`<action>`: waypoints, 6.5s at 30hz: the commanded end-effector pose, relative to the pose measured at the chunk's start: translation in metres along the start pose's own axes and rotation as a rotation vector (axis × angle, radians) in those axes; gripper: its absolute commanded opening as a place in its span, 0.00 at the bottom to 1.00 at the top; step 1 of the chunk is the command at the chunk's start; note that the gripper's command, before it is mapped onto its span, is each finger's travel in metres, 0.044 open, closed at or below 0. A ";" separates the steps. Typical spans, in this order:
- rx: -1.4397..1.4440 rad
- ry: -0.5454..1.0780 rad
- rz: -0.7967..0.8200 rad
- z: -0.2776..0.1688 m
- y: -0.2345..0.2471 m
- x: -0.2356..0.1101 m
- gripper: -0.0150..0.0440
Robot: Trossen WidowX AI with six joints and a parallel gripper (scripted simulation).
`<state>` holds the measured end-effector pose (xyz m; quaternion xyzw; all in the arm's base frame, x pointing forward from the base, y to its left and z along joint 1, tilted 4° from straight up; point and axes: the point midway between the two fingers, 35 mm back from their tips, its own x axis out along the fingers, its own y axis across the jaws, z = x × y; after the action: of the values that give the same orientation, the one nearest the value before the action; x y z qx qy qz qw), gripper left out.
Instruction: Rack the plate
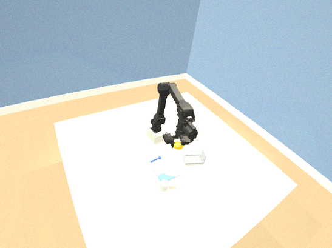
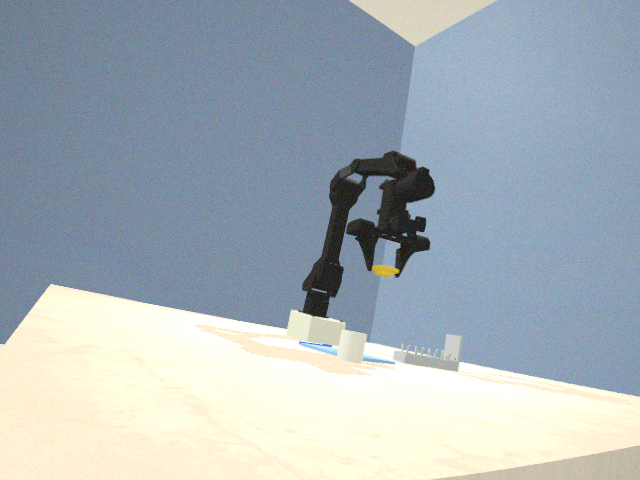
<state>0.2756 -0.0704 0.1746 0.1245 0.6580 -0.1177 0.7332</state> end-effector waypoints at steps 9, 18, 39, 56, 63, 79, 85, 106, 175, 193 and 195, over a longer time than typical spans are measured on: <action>0.212 0.010 -0.003 -0.037 0.064 0.003 0.25; 0.107 0.071 0.041 -0.039 0.066 0.015 0.25; -0.342 0.243 0.353 -0.052 0.074 0.059 0.25; -0.635 0.199 0.680 -0.059 0.078 0.084 0.25; -0.730 0.128 0.811 -0.060 0.077 0.092 0.25; -0.912 -0.153 1.056 -0.059 0.076 0.106 0.25; -0.965 -0.294 1.117 -0.057 0.075 0.109 0.25; -1.070 -0.885 1.136 -0.044 0.064 0.114 0.25; -1.095 -1.179 0.977 -0.030 0.069 0.152 0.25; -1.085 -1.179 0.933 -0.010 0.071 0.143 0.25; -1.080 -1.179 0.933 -0.010 0.072 0.143 0.25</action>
<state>0.3067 -0.0037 0.0342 -0.0680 0.0221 0.4697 0.8799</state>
